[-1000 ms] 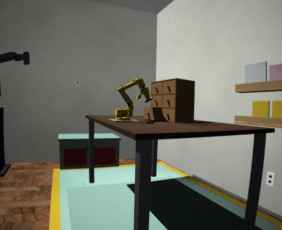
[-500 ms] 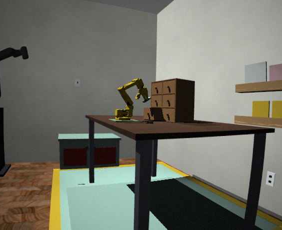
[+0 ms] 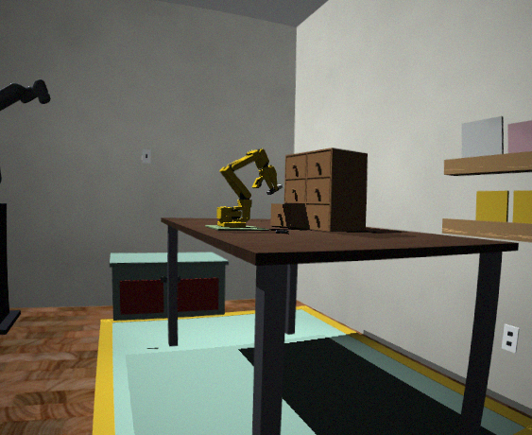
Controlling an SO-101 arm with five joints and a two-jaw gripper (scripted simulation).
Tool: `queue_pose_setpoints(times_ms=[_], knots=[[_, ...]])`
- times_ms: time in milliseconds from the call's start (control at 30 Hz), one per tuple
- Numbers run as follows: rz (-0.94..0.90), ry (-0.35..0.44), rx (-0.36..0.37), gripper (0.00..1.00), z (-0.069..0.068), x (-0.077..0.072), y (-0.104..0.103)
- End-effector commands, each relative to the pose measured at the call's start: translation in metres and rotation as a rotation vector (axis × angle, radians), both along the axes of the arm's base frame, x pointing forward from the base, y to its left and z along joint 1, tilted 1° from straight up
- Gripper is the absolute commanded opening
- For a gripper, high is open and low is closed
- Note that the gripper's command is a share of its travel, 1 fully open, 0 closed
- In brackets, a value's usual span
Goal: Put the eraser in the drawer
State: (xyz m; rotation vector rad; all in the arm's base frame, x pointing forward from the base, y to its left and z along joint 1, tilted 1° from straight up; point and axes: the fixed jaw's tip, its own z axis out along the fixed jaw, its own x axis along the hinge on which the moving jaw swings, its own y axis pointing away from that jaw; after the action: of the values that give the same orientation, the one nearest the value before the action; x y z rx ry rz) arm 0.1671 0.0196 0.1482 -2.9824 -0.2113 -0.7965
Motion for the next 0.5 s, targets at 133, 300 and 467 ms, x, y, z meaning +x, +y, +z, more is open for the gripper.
queue_pose_setpoints(times_ms=[133, 300, 467], knots=[[0.046, -0.017, -0.016, 0.00, -0.009, -0.030, -0.003], [0.050, -0.018, -0.019, 0.00, -0.010, -0.033, -0.004], [0.050, -0.018, -0.018, 0.00, -0.010, -0.027, -0.003]])
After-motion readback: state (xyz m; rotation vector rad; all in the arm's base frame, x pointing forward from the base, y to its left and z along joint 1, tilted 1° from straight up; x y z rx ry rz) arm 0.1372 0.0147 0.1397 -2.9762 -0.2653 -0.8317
